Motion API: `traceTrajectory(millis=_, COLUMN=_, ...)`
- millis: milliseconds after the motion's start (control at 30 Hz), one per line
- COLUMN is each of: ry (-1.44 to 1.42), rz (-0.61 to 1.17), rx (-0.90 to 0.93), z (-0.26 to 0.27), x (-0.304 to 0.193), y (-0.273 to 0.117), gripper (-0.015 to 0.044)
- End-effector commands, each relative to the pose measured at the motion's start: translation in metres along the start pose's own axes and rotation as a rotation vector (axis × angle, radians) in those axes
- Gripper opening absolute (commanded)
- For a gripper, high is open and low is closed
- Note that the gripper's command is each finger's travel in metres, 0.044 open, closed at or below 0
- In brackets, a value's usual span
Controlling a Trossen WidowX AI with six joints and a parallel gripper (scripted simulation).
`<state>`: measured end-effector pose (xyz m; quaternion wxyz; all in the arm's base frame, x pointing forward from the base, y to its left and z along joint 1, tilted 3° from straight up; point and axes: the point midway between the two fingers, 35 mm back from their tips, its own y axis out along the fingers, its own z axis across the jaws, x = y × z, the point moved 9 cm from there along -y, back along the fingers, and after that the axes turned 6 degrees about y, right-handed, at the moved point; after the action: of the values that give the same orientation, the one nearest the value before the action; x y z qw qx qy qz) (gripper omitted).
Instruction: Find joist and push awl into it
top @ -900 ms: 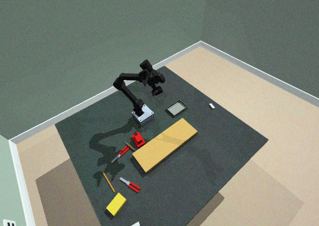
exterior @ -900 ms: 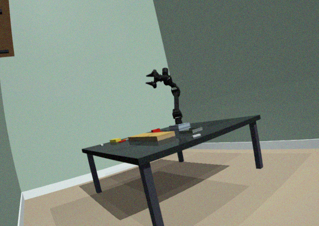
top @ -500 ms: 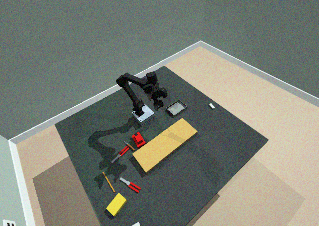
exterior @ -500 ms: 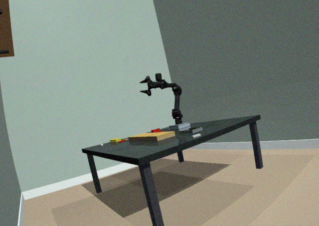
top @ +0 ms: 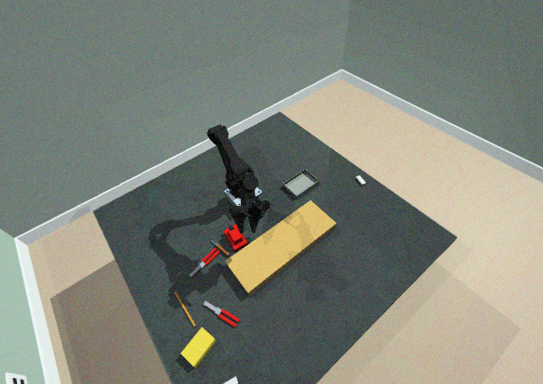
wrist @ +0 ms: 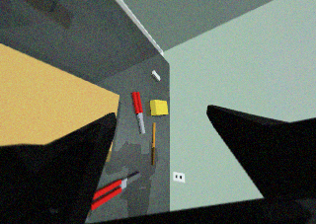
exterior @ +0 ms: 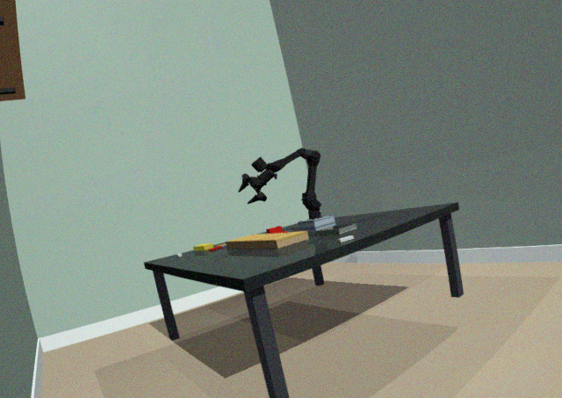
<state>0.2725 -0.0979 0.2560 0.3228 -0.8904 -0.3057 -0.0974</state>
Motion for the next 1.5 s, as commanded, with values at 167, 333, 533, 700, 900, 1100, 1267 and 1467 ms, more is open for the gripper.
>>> traceTrajectory(millis=167, ry=0.374, rz=0.334, rx=0.454, z=0.04, x=-0.11, y=0.039, gripper=0.044)
traceTrajectory(millis=333, ry=0.649, rz=0.499, rx=0.649, z=0.061, x=-0.156, y=0.035, gripper=0.044)
traceTrajectory(millis=533, ry=0.66, rz=0.505, rx=0.655, z=0.062, x=-0.157, y=0.035, gripper=0.044)
traceTrajectory(millis=700, ry=0.66, rz=0.505, rx=0.655, z=0.062, x=-0.157, y=0.035, gripper=0.044)
traceTrajectory(millis=900, ry=0.66, rz=0.505, rx=0.655, z=0.06, x=-0.16, y=0.035, gripper=0.044)
traceTrajectory(millis=1100, ry=0.66, rz=0.505, rx=0.655, z=0.066, x=-0.163, y=0.039, gripper=0.044)
traceTrajectory(millis=1267, ry=0.66, rz=0.505, rx=0.655, z=0.071, x=-0.166, y=0.044, gripper=0.044)
traceTrajectory(millis=1467, ry=0.66, rz=0.505, rx=0.655, z=0.078, x=-0.17, y=0.049, gripper=0.044)
